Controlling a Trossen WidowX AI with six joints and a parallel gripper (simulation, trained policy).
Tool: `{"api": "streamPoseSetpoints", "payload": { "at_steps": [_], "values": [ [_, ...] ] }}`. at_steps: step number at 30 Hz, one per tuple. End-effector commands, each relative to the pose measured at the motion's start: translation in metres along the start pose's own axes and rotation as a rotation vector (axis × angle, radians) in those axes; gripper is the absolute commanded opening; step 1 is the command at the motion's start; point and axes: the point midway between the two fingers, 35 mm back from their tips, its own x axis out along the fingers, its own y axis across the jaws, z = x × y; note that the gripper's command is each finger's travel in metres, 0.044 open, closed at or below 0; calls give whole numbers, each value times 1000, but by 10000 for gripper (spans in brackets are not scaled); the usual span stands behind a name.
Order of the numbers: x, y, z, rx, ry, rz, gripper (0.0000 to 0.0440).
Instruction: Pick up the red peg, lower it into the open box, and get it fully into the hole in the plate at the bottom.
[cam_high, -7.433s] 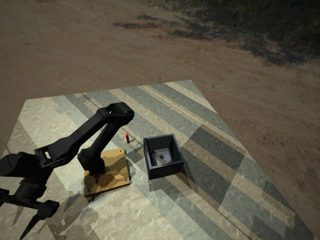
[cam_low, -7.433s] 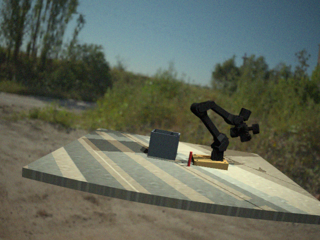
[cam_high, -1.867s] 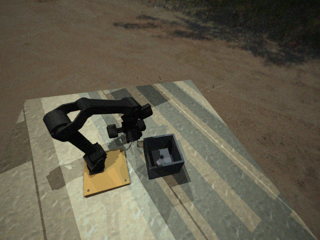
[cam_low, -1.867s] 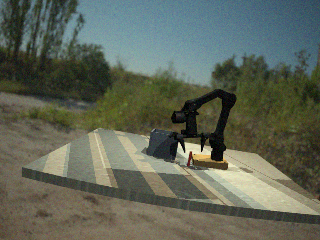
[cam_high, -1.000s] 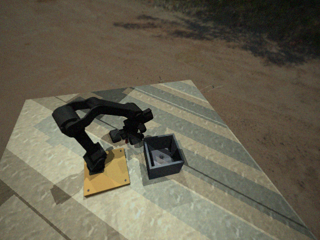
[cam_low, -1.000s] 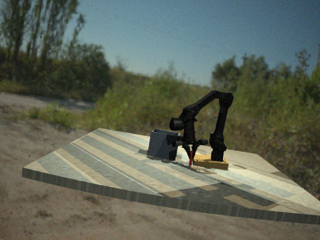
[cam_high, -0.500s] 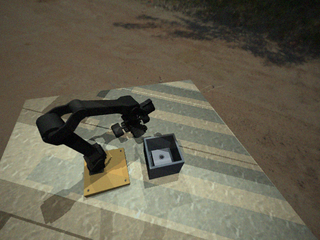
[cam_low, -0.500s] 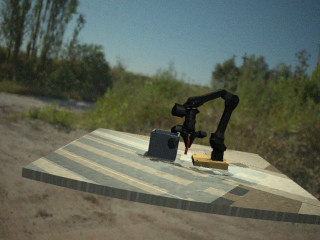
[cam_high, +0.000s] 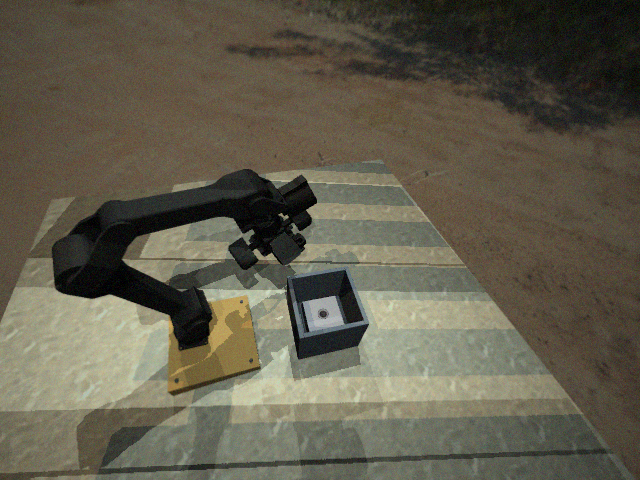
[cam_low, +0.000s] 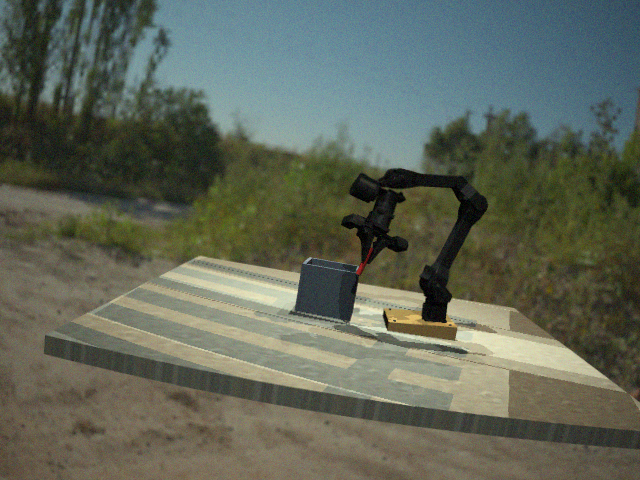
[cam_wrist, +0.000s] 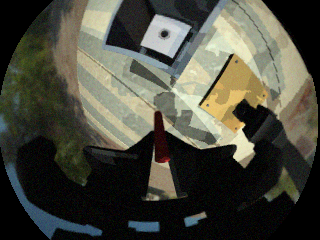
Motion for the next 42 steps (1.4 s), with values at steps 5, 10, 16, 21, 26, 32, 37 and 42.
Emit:
{"api": "streamPoseSetpoints", "payload": {
  "at_steps": [5,10,16,21,26,32,37,42],
  "values": [
    [-26,7,24,-1,-98,32,0],
    [-33,6,43,22,-153,14,0],
    [-37,4,65,53,-193,-18,0],
    [-39,4,81,77,-212,-41,0],
    [-39,4,96,97,-222,-62,0],
    [-37,4,113,115,-222,-84,0],
    [-33,4,126,125,-215,-100,0],
    [-24,3,139,135,-204,-118,0]
  ]
}}
